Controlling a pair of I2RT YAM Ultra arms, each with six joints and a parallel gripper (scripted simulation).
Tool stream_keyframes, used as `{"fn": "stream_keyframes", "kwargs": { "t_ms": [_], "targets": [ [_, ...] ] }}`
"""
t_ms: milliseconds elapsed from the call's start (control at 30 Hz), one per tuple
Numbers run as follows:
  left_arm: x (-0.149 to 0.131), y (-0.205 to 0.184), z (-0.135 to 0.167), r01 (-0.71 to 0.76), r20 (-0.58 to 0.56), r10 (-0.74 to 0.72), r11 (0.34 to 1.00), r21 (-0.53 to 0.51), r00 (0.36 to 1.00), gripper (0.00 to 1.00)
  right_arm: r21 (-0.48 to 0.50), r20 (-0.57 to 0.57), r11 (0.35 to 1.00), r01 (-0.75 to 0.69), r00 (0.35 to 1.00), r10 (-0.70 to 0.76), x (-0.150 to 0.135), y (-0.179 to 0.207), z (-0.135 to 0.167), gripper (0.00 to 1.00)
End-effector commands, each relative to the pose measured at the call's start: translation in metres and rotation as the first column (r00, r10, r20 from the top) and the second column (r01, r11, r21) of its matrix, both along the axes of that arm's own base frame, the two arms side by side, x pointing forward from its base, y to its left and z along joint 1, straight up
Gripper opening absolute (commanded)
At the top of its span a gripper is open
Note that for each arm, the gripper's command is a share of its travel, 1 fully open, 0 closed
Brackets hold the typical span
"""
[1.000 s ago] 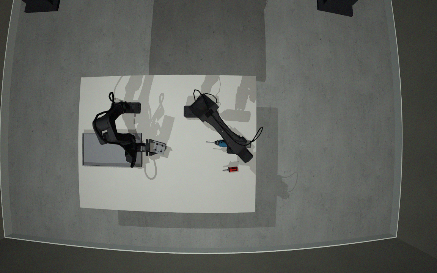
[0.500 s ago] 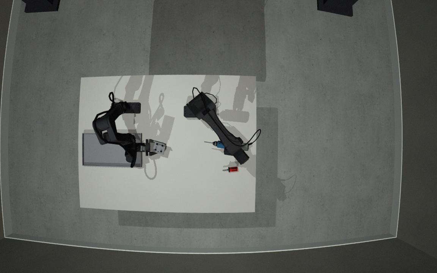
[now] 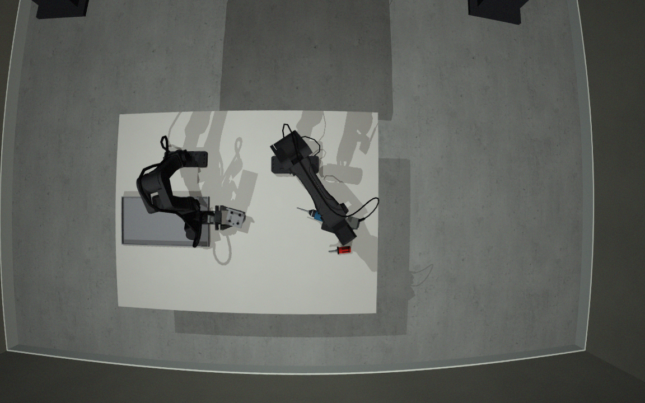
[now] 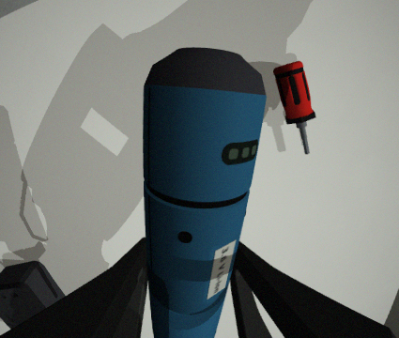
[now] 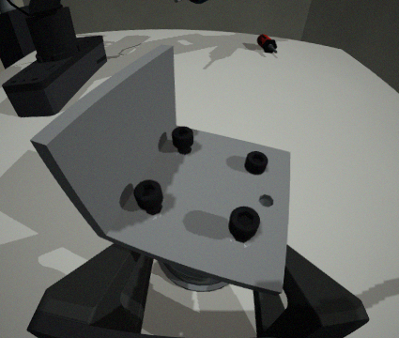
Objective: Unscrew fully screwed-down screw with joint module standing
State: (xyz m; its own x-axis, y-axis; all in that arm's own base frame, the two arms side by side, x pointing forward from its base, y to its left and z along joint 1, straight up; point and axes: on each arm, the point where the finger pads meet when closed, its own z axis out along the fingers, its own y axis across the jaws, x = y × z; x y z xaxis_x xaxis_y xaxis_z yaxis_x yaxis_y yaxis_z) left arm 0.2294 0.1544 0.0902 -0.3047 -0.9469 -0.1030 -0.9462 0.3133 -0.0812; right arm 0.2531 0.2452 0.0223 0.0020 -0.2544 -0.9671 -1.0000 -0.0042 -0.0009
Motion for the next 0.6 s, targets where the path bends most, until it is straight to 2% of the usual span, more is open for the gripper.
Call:
{"fn": "stream_keyframes", "kwargs": {
  "t_ms": [0, 67, 200, 267, 367, 400, 567],
  "targets": [
    [0.015, -0.008, 0.014, 0.081, 0.08, -0.086, 0.995, 0.061, 0.993, 0.42, 0.007, 0.008, 1.0, -0.008, 1.0, 0.008, -0.001, 0.001, 0.003, 0.59],
    [0.024, -0.01, 0.023, 0.111, 0.114, -0.122, 0.99, 0.091, 0.986, 0.42, 0.007, 0.008, 1.0, -0.008, 1.0, 0.008, -0.001, 0.001, 0.003, 0.59],
    [0.027, -0.022, 0.022, 0.175, 0.127, -0.19, 0.978, 0.117, 0.974, 0.42, 0.007, 0.008, 1.0, -0.008, 1.0, 0.008, -0.001, 0.001, 0.003, 0.59],
    [0.037, -0.017, 0.036, 0.17, 0.16, -0.193, 0.975, 0.142, 0.968, 0.42, 0.007, 0.008, 1.0, -0.008, 1.0, 0.008, -0.001, 0.001, 0.003, 0.59],
    [0.037, -0.017, 0.036, 0.17, 0.16, -0.193, 0.975, 0.142, 0.968, 0.42, 0.007, 0.008, 1.0, -0.008, 1.0, 0.008, -0.001, 0.001, 0.003, 0.59],
    [0.029, -0.025, 0.023, 0.191, 0.136, -0.207, 0.974, 0.124, 0.969, 0.42, 0.007, 0.008, 1.0, -0.008, 1.0, 0.008, -0.001, 0.001, 0.003, 0.59],
    [0.042, -0.039, 0.037, 0.262, 0.195, -0.295, 0.949, 0.176, 0.935, 0.42, 0.007, 0.008, 1.0, -0.008, 1.0, 0.008, -0.001, 0.001, 0.003, 0.59]
  ]
}}
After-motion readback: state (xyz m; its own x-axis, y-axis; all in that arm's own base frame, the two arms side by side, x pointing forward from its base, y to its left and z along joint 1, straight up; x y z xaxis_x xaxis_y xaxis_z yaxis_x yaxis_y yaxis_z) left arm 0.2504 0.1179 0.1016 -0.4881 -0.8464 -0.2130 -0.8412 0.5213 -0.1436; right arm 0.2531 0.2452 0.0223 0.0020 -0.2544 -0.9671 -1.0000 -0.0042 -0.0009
